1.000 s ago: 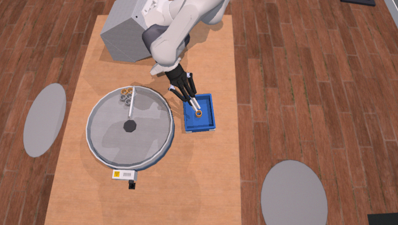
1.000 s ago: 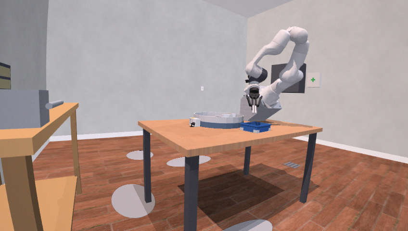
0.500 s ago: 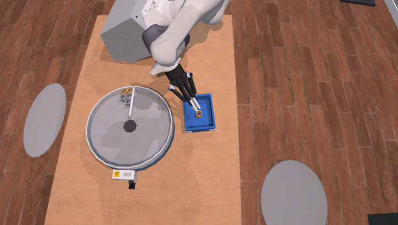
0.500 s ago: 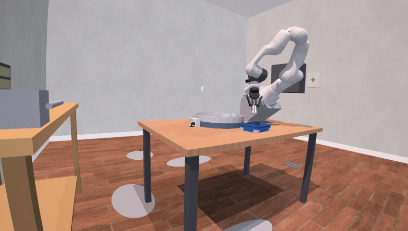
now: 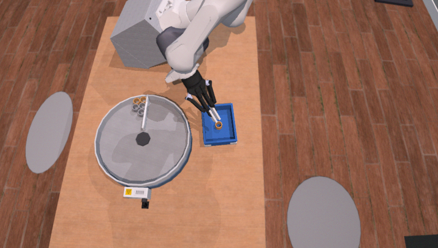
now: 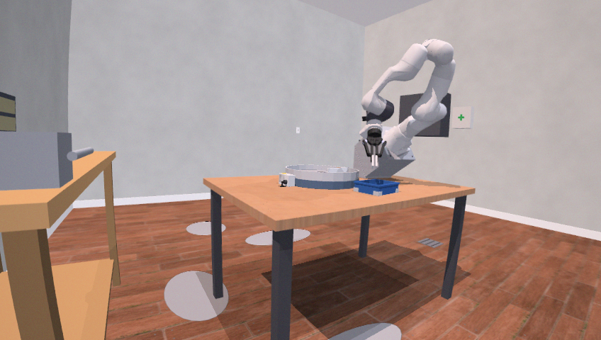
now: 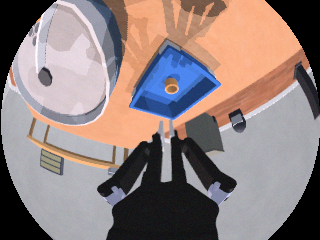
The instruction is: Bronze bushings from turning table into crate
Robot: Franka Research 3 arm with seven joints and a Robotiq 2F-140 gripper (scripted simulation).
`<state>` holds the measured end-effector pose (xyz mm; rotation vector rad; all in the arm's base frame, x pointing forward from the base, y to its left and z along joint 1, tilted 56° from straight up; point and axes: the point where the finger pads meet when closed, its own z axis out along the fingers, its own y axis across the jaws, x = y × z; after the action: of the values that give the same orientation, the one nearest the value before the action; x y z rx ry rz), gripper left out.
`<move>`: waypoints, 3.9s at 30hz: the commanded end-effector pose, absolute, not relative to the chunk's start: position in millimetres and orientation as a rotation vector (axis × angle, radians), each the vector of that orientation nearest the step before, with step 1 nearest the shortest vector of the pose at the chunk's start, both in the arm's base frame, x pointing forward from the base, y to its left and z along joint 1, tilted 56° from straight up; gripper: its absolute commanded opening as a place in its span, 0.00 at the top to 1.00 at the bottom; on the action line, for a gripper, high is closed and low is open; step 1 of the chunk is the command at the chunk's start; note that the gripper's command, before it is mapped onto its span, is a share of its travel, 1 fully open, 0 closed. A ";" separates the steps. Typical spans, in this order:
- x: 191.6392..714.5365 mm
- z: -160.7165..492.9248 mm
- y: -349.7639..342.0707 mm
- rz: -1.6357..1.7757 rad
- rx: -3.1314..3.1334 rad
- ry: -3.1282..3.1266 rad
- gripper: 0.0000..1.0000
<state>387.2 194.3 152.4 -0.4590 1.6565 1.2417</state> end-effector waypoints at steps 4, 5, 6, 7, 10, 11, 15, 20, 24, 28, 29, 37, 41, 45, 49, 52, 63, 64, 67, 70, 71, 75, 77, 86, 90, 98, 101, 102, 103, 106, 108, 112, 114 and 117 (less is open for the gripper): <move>385.5 153.1 195.4 1.248 -0.461 1.656 0.93; 385.5 153.1 195.4 1.248 -0.461 1.656 0.93; 385.5 153.1 195.4 1.248 -0.461 1.656 0.93; 385.6 153.1 195.4 1.248 -0.460 1.656 0.94; 385.6 152.7 195.0 1.248 -0.460 1.656 0.94; 385.6 151.7 194.2 1.248 -0.460 1.656 0.94; 385.4 136.6 183.1 1.249 -0.459 1.654 0.94; 379.9 86.3 150.4 1.248 -0.460 1.654 0.94; 375.9 47.3 124.9 1.248 -0.460 1.654 0.94; 372.7 15.5 104.1 1.248 -0.460 1.655 0.94; 371.2 3.5 96.3 1.248 -0.460 1.655 0.94; 361.1 -89.8 35.3 1.248 -0.460 1.656 0.94; 356.1 -138.8 3.1 1.248 -0.460 1.656 0.94; 354.7 -155.0 -7.7 1.247 -0.460 1.656 0.94; 352.3 -169.1 -16.4 1.248 -0.460 1.656 0.94; 352.2 -169.9 -16.9 1.248 -0.461 1.656 0.94; 352.2 -169.9 -16.9 1.248 -0.461 1.656 0.94; 352.2 -169.9 -16.9 1.248 -0.461 1.656 0.94; 352.2 -169.9 -16.9 1.248 -0.461 1.656 0.94; 352.2 -169.9 -16.9 1.248 -0.461 1.656 0.94; 352.2 -169.9 -16.9 1.248 -0.461 1.656 0.94; 352.2 -169.9 -16.9 1.248 -0.461 1.656 0.94; 352.2 -169.9 -16.9 1.248 -0.461 1.656 0.94; 352.2 -169.9 -16.9 1.248 -0.461 1.656 0.94; 351.4 -169.9 -16.9 1.248 -0.461 1.656 0.94; 350.1 -170.0 -16.8 1.248 -0.461 1.656 0.94; 350.1 -170.0 -16.8 1.248 -0.461 1.656 0.94; 350.1 -170.0 -16.8 1.248 -0.461 1.656 0.94; 350.1 -170.0 -16.8 1.248 -0.461 1.656 0.94; 350.1 -170.0 -16.8 1.248 -0.461 1.656 0.94; 350.1 -170.0 -16.8 1.248 -0.461 1.656 0.94; 350.1 -170.0 -16.8 1.248 -0.461 1.656 0.94; 350.1 -170.0 -16.8 1.248 -0.461 1.656 0.94; 350.1 -170.0 -16.8 1.248 -0.461 1.656 0.94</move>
<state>352.1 -17.6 -169.8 -0.4610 1.6562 1.2422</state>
